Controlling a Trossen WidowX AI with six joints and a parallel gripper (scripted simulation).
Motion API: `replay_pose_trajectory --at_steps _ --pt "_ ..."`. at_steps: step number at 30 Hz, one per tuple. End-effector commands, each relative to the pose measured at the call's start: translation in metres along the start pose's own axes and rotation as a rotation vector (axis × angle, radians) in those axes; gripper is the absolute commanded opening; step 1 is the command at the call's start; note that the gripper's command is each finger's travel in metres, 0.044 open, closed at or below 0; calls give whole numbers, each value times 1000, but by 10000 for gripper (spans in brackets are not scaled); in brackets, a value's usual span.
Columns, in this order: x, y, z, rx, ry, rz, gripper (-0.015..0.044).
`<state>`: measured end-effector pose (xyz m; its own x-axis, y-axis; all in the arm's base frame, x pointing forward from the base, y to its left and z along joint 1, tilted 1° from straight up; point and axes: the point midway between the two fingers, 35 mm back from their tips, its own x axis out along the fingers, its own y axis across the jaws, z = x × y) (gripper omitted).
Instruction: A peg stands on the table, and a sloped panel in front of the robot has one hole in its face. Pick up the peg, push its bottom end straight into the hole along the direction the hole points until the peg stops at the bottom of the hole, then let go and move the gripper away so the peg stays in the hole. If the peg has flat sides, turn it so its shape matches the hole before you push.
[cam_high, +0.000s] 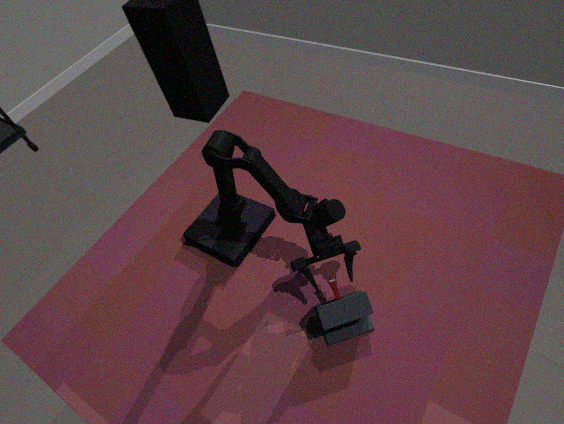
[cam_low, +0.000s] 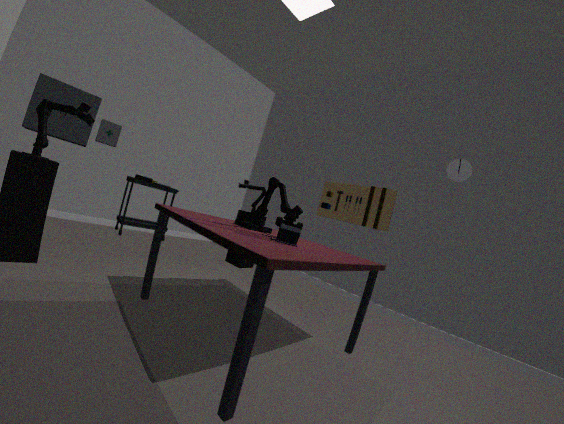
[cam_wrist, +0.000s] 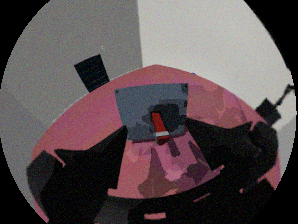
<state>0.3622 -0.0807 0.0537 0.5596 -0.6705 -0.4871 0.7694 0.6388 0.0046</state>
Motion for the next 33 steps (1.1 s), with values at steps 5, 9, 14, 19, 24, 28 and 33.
replay_pose_trajectory --at_steps 5,9,14,19,24,28,33 --pt "-12 1 0 6 1 -1 440" --pt "-19 2 0 7 3 -1 440" --pt "-27 3 -1 7 4 -1 440" --pt "-35 4 -1 7 5 0 440" --pt "-43 5 -2 7 5 0 440" --pt "-49 5 -2 7 4 1 440" --pt "-57 6 -3 6 3 2 440"
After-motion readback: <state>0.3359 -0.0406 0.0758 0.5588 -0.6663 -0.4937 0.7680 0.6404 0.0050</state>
